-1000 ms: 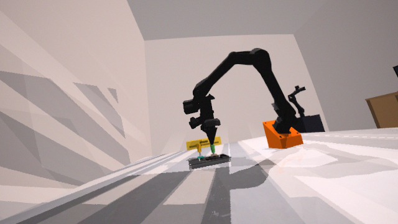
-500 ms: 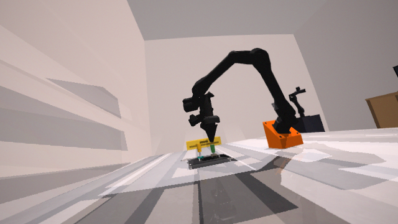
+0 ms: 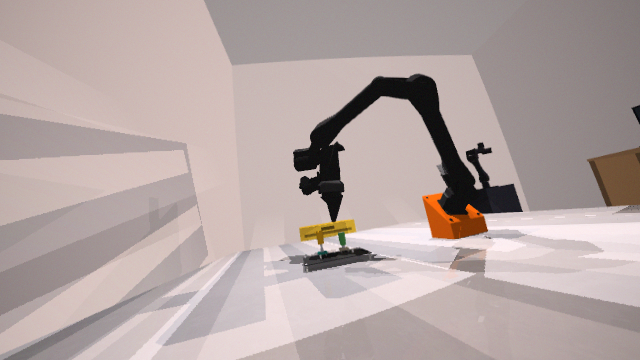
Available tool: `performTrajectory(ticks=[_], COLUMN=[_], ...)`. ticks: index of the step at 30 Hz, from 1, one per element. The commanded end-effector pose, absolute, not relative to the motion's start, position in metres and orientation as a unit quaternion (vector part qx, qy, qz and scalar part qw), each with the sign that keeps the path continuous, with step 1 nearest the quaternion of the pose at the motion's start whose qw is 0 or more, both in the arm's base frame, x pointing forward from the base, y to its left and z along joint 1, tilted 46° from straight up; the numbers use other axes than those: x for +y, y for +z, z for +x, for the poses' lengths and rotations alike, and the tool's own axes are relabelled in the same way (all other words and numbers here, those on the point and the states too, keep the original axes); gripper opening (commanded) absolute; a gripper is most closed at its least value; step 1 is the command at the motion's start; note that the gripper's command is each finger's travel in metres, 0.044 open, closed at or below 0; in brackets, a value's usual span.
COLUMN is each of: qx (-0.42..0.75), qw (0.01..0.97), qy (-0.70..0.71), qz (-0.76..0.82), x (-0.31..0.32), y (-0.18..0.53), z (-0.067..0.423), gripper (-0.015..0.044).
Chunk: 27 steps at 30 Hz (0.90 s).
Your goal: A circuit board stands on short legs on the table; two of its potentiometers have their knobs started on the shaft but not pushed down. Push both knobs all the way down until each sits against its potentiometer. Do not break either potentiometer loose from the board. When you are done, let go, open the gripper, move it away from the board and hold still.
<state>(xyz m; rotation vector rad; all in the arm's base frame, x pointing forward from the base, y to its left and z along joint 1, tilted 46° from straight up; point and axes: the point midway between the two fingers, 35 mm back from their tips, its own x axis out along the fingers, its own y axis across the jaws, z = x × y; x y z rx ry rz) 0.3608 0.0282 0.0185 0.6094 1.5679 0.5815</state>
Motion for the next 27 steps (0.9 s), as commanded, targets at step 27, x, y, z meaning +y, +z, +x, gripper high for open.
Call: performTrajectory(ticks=[27], qx=[0.731], qw=[0.407], qy=[-0.117], qz=[0.535], x=[0.025], y=[0.026], z=[0.381], gripper=[0.0])
